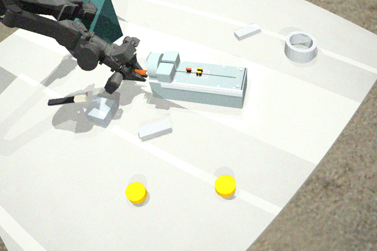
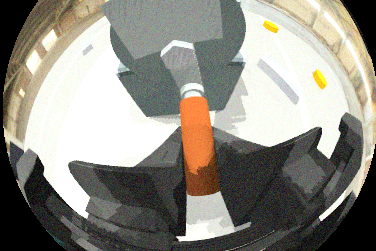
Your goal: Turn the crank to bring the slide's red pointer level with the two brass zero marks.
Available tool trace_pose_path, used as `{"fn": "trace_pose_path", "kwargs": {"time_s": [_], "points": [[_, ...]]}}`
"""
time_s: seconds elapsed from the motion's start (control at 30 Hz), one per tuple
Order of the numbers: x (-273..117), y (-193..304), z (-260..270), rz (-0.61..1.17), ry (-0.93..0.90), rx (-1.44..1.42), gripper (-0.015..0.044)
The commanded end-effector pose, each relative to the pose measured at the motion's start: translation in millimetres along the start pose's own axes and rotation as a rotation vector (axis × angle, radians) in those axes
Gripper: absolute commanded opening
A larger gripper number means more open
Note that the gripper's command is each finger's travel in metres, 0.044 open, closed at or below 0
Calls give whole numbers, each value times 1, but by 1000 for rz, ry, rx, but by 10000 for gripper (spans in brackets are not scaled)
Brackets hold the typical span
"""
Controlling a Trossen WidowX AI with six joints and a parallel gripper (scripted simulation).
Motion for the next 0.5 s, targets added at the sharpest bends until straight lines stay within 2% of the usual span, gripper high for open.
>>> {"fn": "trace_pose_path", "kwargs": {"time_s": [0.0, 0.47], "points": [[-2, -3, -8, -7, 26, 3, 0], [-2, -3, -9, -7, 26, 3, 0]]}}
Point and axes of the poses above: the point midway between the two fingers, 35 mm back from their tips, its own x axis out along the fingers, its own z axis across the jaws, y = z × x, the point moved 4 cm from there along -x, back along the fingers, and after that the axes turned 10 degrees about x, right-handed, at the moved point
